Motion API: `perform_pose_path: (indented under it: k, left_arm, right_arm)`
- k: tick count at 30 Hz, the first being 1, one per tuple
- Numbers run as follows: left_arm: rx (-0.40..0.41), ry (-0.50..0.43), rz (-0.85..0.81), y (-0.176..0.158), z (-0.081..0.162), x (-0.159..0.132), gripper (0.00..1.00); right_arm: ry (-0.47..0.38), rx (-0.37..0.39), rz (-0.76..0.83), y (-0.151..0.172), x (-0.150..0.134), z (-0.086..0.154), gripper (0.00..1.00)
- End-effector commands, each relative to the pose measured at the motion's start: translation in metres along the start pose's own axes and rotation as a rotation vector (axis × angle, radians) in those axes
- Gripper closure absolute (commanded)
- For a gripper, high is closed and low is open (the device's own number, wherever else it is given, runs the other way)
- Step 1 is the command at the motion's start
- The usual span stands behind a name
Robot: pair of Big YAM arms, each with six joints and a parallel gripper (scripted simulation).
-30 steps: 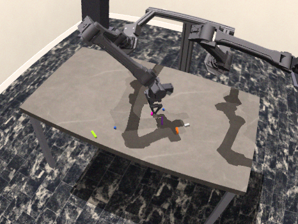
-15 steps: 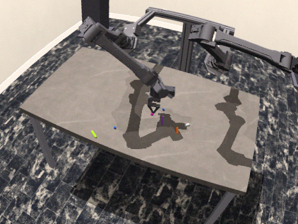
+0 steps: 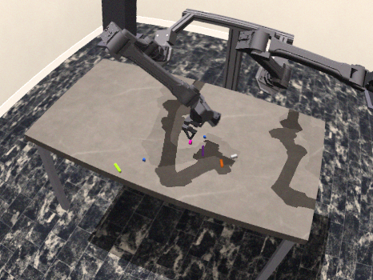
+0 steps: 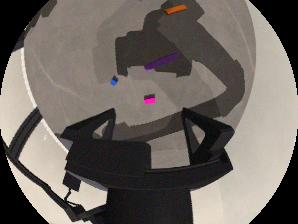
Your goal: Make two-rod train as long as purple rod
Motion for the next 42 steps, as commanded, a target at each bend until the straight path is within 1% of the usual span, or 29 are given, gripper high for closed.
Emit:
perform_pose_path:
  k: [1,4,6,7,9,12,15,21,23,24,25,28,34,38,40,41,42]
  left_arm:
    - [0.001,-0.024,0.006,0.002,0.006,0.008,0.00]
    - [0.001,-0.024,0.006,0.002,0.006,0.008,0.00]
    - [0.001,-0.024,0.006,0.002,0.006,0.008,0.00]
    - [0.001,-0.024,0.006,0.002,0.006,0.008,0.00]
    - [0.001,-0.024,0.006,0.002,0.006,0.008,0.00]
    - [0.001,-0.024,0.006,0.002,0.006,0.008,0.00]
    - [0.001,-0.024,0.006,0.002,0.006,0.008,0.00]
    - [0.001,-0.024,0.006,0.002,0.006,0.008,0.00]
    - [0.001,-0.024,0.006,0.002,0.006,0.008,0.00]
    - [0.001,-0.024,0.006,0.002,0.006,0.008,0.00]
    - [0.001,-0.024,0.006,0.002,0.006,0.008,0.00]
    - [0.001,-0.024,0.006,0.002,0.006,0.008,0.00]
    - [0.001,-0.024,0.006,0.002,0.006,0.008,0.00]
    - [0.001,-0.024,0.006,0.002,0.006,0.008,0.00]
    - [0.001,-0.024,0.006,0.002,0.006,0.008,0.00]
    - [0.001,-0.024,0.006,0.002,0.006,0.008,0.00]
    - [0.001,-0.024,0.006,0.002,0.006,0.008,0.00]
  right_arm:
    - [-0.007,-0.008,-0.168,0.004,0.013,0.004,0.00]
    - [-0.001,-0.006,-0.251,0.005,0.012,0.001,0.00]
    - [-0.001,-0.006,-0.251,0.005,0.012,0.001,0.00]
    - [0.006,-0.005,-0.316,0.004,0.009,-0.002,0.00]
    - [-0.008,-0.007,-0.369,0.009,0.016,0.003,0.00]
    - [-0.007,-0.006,-0.454,0.012,0.017,0.003,0.00]
    - [0.002,-0.006,-0.533,0.011,0.014,-0.001,0.00]
    - [-0.008,-0.005,-0.698,0.019,0.021,0.003,0.00]
    - [-0.008,-0.005,-0.698,0.019,0.021,0.003,0.00]
    - [0.015,-0.006,-0.762,0.015,0.012,-0.005,0.00]
    - [0.016,-0.006,-0.785,0.016,0.012,-0.006,0.00]
    - [-0.010,-0.006,-0.865,0.024,0.023,0.003,0.00]
    - [0.000,-0.006,-1.027,0.026,0.022,-0.001,0.00]
    - [-0.008,-0.004,-1.137,0.032,0.027,0.003,0.00]
    - [-0.008,-0.004,-1.137,0.032,0.027,0.003,0.00]
    - [0.001,-0.007,-1.204,0.031,0.024,-0.001,0.00]
    - [0.004,-0.008,-1.228,0.031,0.023,-0.002,0.00]
Point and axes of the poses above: on each arm, the point where the finger pads meet when closed, its own z axis back along the fingers, its own y axis across the jaws, x = y × z, the point moved 3 cm from there along z, back along the fingers, and after that the axes turned 9 degrees about z, right-handed, at the moved point
